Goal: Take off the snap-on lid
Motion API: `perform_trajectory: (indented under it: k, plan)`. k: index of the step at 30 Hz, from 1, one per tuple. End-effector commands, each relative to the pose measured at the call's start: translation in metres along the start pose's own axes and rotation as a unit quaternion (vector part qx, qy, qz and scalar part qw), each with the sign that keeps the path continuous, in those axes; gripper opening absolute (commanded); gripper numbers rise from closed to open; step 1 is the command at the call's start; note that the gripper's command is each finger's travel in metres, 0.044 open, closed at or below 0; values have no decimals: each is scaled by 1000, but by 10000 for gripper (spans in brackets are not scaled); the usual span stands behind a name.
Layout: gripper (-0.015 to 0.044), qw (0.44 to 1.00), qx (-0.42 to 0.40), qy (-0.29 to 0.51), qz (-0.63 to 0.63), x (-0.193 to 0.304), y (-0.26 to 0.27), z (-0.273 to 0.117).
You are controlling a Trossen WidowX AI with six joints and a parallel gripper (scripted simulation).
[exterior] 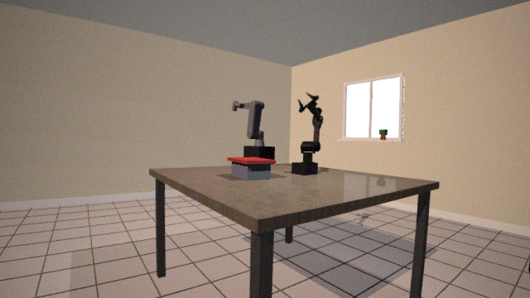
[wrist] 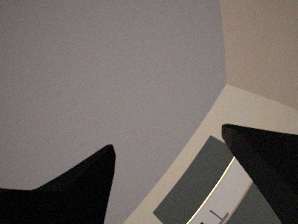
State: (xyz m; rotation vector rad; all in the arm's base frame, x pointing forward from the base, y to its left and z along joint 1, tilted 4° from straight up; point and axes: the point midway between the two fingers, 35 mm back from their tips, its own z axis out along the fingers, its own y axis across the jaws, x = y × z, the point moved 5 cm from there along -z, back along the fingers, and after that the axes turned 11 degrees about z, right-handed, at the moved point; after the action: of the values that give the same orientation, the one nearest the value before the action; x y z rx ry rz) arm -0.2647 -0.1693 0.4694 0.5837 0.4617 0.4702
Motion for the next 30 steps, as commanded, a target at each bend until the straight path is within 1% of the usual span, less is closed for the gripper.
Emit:
perform_trajectory:
  k: [1,3,6,7,10,12,17,20,21,22,26,30]
  plan:
    - [374,1000,0,2,0,2,1,1]
    - [321,1000,1,18,2,18,12,13]
    - [243,998,8,56,7,58,32,39]
    - [235,998,10,64,8,66,36,43]
    - [235,996,19,89,13,94,45,59]
    - [235,995,22,98,14,104,47,64]
    - [235,986,56,158,28,177,56,96]
    - [235,979,78,186,36,214,54,108]
    - [235,978,80,189,36,217,54,109]
    - [235,976,85,195,38,225,53,112]
    - [235,961,132,237,54,286,39,127]
    - [235,944,178,269,70,335,19,134]
